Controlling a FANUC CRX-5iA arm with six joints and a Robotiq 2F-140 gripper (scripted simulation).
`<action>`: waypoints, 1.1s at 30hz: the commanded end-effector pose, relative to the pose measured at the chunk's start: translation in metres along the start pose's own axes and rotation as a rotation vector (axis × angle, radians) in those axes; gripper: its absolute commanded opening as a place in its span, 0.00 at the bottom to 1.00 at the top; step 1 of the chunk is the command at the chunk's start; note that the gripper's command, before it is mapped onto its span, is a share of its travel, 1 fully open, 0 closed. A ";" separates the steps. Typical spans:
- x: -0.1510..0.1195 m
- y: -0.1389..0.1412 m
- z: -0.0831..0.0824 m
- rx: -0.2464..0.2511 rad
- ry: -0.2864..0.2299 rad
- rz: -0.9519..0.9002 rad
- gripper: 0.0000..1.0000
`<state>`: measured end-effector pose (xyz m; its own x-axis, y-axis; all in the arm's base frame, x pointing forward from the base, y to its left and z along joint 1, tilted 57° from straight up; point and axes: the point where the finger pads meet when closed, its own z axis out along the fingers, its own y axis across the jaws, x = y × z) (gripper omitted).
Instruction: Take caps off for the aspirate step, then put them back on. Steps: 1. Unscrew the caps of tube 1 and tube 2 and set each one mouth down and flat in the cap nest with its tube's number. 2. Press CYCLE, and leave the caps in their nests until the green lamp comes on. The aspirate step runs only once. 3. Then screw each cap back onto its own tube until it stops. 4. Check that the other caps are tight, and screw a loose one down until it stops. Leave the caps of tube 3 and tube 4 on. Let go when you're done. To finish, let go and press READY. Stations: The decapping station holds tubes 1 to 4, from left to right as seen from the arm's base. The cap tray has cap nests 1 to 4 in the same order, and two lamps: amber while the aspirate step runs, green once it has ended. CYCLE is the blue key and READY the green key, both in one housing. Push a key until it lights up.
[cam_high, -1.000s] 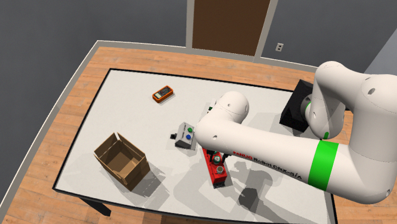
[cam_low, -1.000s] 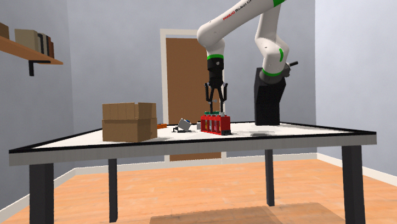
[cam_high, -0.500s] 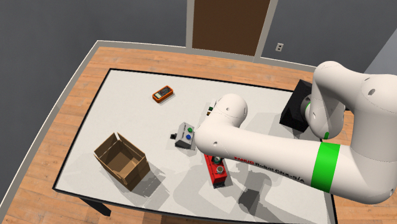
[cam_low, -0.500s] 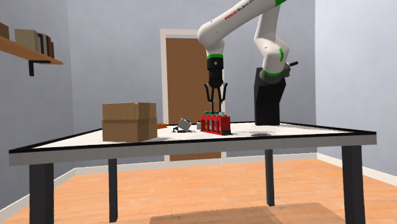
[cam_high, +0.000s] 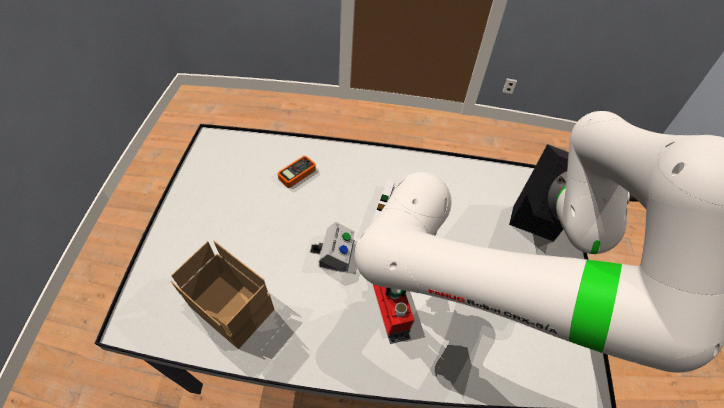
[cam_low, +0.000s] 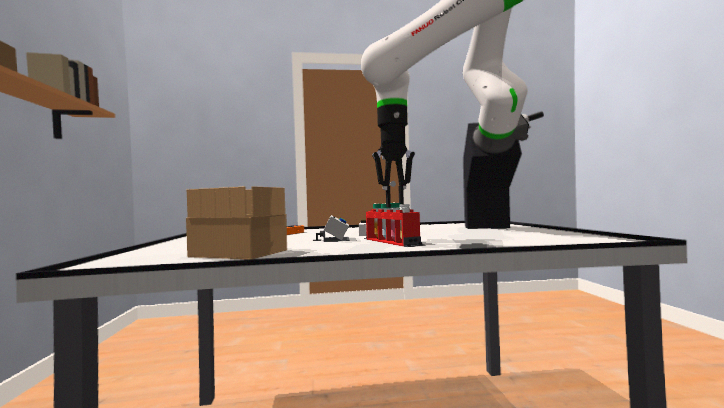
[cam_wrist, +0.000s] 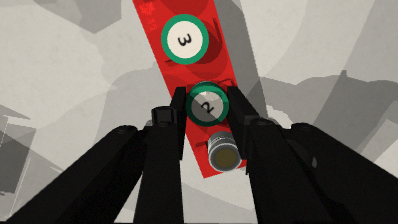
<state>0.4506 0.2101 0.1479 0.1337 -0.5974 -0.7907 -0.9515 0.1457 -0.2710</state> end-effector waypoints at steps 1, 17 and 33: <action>0.000 0.000 -0.001 0.006 -0.010 -0.249 0.30; 0.000 0.000 -0.001 0.009 -0.008 -0.846 0.30; 0.000 0.000 -0.001 0.009 -0.008 -0.846 0.41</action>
<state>0.4503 0.2097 0.1478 0.8021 -0.5012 -0.3247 -0.5283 -0.3419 -0.7772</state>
